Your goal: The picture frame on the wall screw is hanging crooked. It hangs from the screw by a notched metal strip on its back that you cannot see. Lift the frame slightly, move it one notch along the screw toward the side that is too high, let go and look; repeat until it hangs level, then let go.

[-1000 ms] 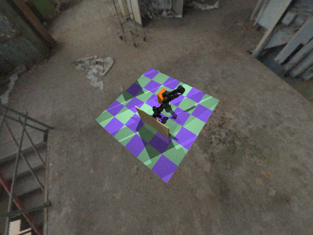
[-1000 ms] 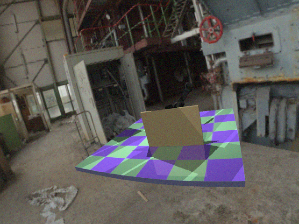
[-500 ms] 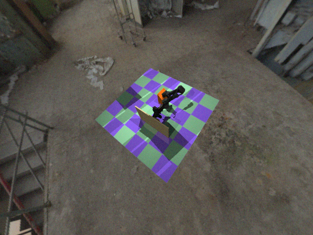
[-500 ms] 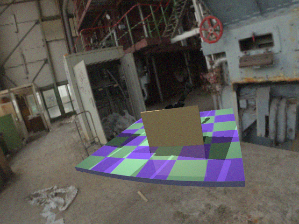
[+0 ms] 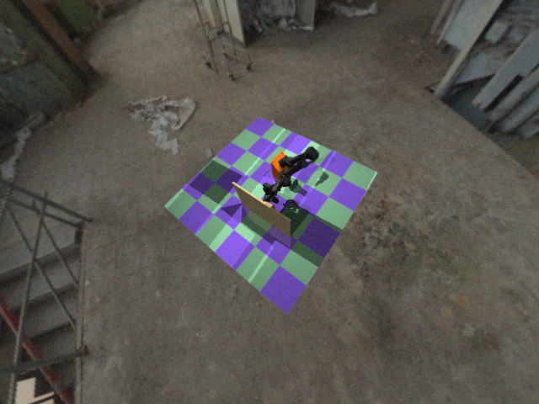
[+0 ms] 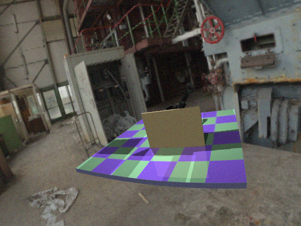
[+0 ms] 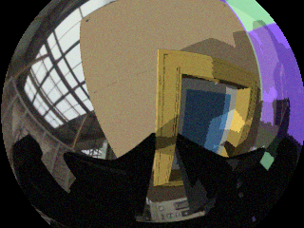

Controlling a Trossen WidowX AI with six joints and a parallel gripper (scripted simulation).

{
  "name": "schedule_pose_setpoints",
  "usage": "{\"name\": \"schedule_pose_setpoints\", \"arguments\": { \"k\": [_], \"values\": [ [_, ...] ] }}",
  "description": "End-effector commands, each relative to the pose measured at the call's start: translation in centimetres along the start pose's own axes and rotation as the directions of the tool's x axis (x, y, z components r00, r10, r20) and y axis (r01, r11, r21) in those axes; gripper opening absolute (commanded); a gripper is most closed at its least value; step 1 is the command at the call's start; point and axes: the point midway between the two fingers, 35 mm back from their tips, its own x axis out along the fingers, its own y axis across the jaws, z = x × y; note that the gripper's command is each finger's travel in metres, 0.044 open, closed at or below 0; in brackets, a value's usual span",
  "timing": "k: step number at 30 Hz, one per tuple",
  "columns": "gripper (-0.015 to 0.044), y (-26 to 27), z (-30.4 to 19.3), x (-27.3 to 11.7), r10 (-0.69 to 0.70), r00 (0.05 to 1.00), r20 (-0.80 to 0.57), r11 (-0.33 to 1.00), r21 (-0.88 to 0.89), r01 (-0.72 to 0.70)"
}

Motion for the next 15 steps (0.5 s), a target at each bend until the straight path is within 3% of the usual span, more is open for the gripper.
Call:
{"name": "schedule_pose_setpoints", "arguments": {
  "k": [1,15],
  "values": [
    [0.0000,0.43,-0.22,0.08,0.019,1.000,-0.003,1.000,-0.002,-0.019],
    [0.0000,0.46,-0.72,0.08,0.019,1.000,-0.003,1.000,-0.002,-0.019]
  ]
}}
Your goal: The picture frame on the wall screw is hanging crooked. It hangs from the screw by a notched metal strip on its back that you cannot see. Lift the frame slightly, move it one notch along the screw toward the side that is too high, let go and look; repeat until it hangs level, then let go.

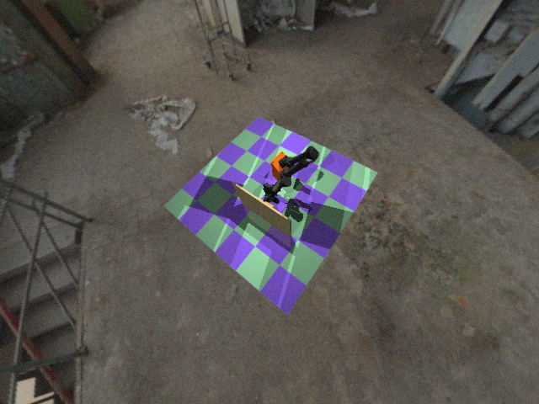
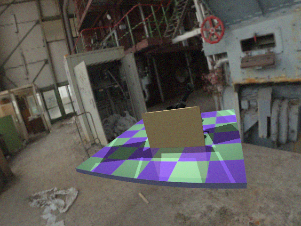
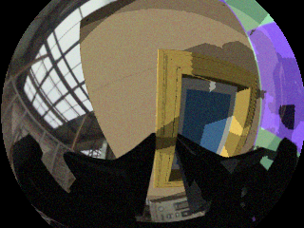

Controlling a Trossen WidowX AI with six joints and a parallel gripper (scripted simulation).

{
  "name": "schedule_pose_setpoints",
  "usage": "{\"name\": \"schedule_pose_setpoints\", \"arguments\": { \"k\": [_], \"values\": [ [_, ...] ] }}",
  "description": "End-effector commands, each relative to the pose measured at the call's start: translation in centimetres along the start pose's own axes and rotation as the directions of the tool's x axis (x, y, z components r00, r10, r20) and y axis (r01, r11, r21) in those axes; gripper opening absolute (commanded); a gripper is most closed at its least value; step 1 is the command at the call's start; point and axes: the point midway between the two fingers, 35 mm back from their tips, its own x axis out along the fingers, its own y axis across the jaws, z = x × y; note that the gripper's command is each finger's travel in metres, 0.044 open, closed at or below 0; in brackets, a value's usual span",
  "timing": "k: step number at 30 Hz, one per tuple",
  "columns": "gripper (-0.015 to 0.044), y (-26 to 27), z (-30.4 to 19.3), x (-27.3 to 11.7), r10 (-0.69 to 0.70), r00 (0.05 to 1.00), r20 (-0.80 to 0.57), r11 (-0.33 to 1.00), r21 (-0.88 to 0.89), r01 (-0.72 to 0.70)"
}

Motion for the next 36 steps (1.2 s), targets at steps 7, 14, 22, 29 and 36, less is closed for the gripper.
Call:
{"name": "schedule_pose_setpoints", "arguments": {
  "k": [7,14,22,29,36],
  "values": [
    [0.0000,0.62,-0.58,0.08,0.023,1.000,-0.008,1.000,-0.001,-0.023],
    [0.0000,0.48,-0.58,0.08,0.023,1.000,-0.008,1.000,-0.001,-0.023],
    [0.0000,0.52,-0.58,0.08,0.023,1.000,-0.008,1.000,-0.001,-0.023],
    [0.0000,0.35,-0.57,0.09,0.023,1.000,-0.008,1.000,0.000,-0.023],
    [0.0000,0.12,-0.57,0.10,0.023,1.000,-0.008,1.000,0.000,-0.023]
  ]
}}
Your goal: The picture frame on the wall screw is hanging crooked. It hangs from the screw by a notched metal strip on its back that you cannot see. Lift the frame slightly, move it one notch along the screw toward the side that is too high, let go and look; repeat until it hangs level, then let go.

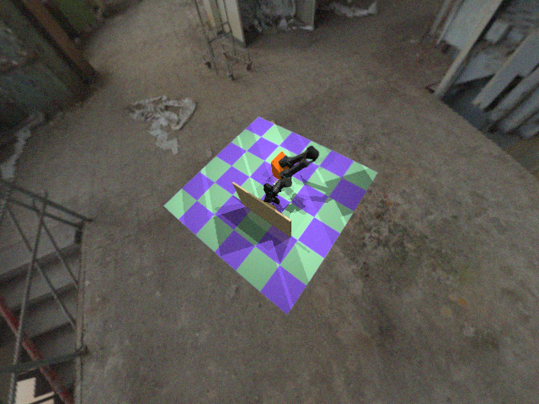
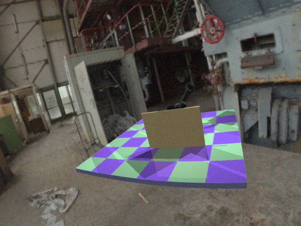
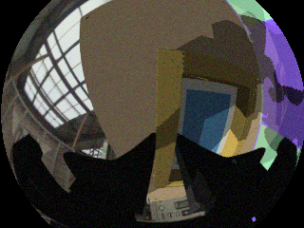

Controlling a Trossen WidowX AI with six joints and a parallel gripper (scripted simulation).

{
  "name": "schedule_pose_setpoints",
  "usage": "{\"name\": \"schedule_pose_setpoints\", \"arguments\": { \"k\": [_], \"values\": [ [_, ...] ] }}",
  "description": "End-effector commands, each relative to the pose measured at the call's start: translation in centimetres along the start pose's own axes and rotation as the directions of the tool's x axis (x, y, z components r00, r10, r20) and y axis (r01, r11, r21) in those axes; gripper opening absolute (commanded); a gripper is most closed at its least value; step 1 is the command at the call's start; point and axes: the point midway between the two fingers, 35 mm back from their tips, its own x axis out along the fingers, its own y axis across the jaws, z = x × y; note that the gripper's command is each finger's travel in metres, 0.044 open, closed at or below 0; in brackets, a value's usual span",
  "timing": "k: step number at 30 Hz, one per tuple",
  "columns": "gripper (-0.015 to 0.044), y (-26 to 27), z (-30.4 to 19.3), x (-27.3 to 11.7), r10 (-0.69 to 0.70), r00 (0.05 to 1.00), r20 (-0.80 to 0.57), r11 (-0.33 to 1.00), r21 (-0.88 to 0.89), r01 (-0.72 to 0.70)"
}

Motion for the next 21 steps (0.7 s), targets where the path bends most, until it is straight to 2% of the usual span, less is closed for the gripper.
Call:
{"name": "schedule_pose_setpoints", "arguments": {
  "k": [1,21],
  "values": [
    [0.0000,0.20,0.00,0.04,0.017,1.000,0.002,1.000,-0.003,-0.017],
    [0.0000,-0.29,0.02,0.04,0.008,1.000,0.001,1.000,0.001,-0.008]
  ]
}}
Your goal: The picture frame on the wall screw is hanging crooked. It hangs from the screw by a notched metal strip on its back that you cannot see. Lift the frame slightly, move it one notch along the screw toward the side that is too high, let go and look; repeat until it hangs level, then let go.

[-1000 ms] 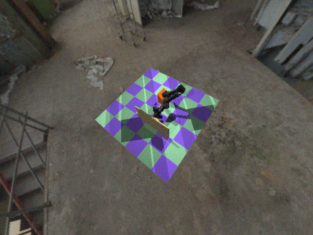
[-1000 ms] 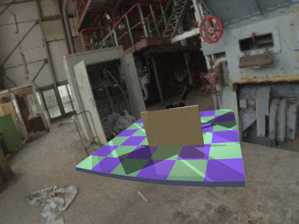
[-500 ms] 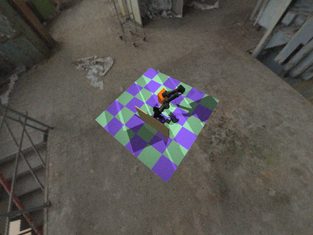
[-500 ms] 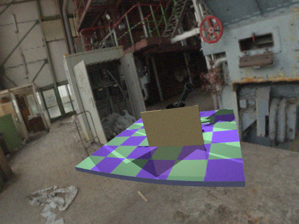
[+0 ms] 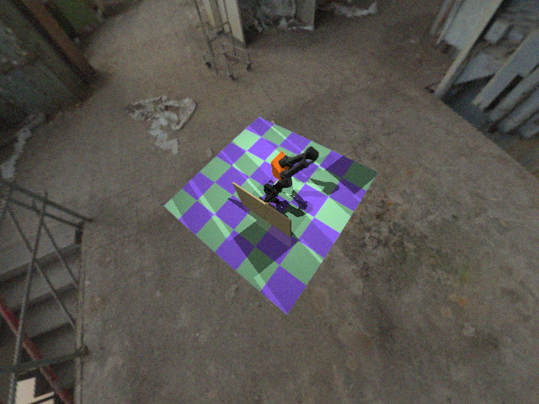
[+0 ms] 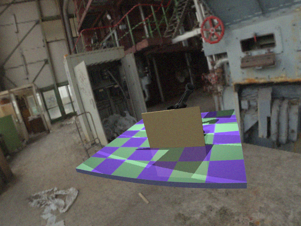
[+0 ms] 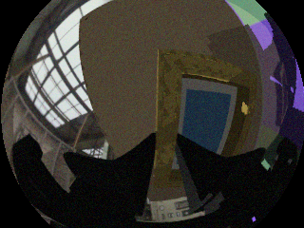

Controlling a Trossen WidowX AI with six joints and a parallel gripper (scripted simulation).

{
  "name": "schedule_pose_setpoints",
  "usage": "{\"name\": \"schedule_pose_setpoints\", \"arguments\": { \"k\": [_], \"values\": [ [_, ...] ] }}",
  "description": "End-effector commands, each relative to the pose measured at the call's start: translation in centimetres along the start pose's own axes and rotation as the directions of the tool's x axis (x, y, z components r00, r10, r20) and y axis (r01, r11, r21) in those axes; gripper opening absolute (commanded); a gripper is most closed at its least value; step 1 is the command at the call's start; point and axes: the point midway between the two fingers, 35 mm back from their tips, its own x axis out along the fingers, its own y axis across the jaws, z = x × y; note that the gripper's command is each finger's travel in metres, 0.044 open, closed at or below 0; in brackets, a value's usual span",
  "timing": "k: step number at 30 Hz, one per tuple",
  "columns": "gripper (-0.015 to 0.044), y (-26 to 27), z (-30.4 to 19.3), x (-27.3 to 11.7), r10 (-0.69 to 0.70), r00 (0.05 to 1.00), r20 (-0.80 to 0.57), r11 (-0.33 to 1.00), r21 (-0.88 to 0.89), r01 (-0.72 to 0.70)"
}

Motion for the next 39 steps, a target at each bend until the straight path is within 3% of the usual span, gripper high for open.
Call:
{"name": "schedule_pose_setpoints", "arguments": {
  "k": [1,39],
  "values": [
    [0.0000,0.00,-0.01,-0.01,-0.001,1.000,-0.001,1.000,0.000,0.001],
    [0.0000,-0.13,-0.03,0.00,0.000,1.000,0.001,0.985,-0.172,0.000]
  ]
}}
